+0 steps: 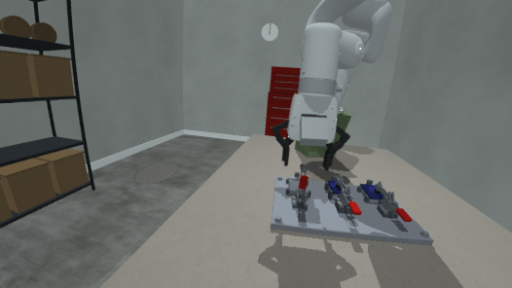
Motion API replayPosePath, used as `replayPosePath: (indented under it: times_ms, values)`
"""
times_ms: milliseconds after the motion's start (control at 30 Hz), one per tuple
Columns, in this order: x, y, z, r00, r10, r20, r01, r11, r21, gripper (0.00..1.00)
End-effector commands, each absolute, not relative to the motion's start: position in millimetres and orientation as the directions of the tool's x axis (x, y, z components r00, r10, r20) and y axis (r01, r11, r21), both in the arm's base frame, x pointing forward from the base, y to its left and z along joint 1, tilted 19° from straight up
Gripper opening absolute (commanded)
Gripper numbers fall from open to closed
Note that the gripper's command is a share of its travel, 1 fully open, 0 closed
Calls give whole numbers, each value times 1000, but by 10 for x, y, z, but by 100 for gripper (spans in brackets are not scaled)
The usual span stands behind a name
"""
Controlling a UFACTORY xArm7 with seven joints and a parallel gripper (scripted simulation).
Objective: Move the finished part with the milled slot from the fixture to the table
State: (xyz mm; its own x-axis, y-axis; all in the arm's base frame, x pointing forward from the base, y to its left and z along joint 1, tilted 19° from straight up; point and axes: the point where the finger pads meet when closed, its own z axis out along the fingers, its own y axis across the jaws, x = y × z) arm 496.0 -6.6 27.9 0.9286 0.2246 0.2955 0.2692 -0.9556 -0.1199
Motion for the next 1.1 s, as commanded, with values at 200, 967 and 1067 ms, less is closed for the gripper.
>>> replayPosePath:
  times_ms: [200,967,1067]
  values:
    - [4975,-71,281,928,224,298,269,-956,-118,100]
    - [4636,-149,173,928,224,298,269,-956,-118,100]
    - [4531,-173,139,928,224,298,269,-956,-118,100]
